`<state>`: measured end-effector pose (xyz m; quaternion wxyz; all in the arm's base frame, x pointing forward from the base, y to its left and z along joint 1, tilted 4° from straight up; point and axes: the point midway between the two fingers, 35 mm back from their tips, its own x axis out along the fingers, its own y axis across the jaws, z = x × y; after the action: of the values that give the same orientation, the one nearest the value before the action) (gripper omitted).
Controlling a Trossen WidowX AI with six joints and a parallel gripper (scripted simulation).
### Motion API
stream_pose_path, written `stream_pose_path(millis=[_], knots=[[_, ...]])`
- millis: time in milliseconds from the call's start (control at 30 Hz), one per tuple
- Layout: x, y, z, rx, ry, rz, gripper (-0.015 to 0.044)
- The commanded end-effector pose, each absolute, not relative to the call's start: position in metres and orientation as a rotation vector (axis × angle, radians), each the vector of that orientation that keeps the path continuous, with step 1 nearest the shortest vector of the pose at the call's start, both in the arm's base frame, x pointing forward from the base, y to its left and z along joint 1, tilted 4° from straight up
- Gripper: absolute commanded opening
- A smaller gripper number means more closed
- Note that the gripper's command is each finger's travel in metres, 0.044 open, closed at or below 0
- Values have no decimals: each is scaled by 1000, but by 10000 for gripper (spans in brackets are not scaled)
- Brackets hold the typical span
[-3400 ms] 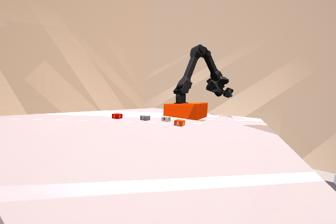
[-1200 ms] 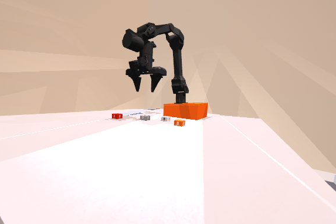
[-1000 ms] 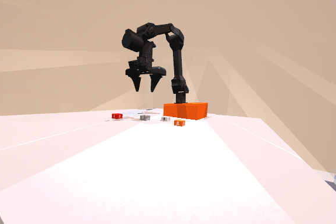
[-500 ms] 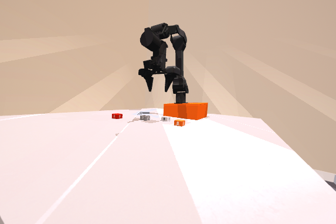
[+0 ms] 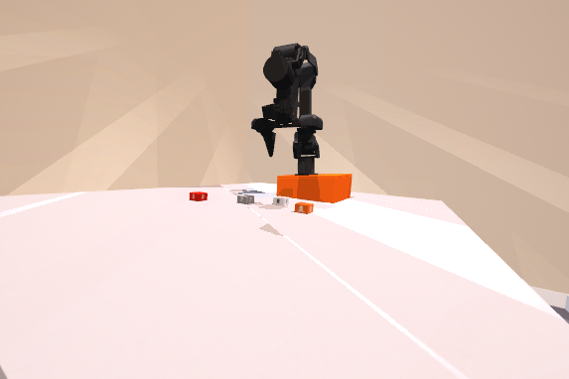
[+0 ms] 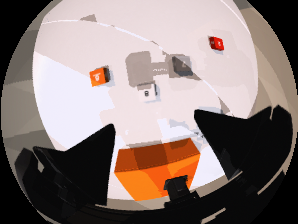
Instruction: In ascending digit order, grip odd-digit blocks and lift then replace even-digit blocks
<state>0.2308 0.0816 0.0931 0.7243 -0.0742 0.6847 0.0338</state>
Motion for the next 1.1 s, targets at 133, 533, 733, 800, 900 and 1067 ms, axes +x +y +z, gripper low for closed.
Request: stream_pose_path(millis=[133,533,733,800,900,1067], knots=[[230,81,92,-164,1511,69,400],[276,172,91,-159,1508,74,400],[276,172,91,-159,1508,74,400],[276,172,91,-159,1508,74,400],[276,172,91,-159,1508,74,400],[276,172,91,-159,1508,74,400]])
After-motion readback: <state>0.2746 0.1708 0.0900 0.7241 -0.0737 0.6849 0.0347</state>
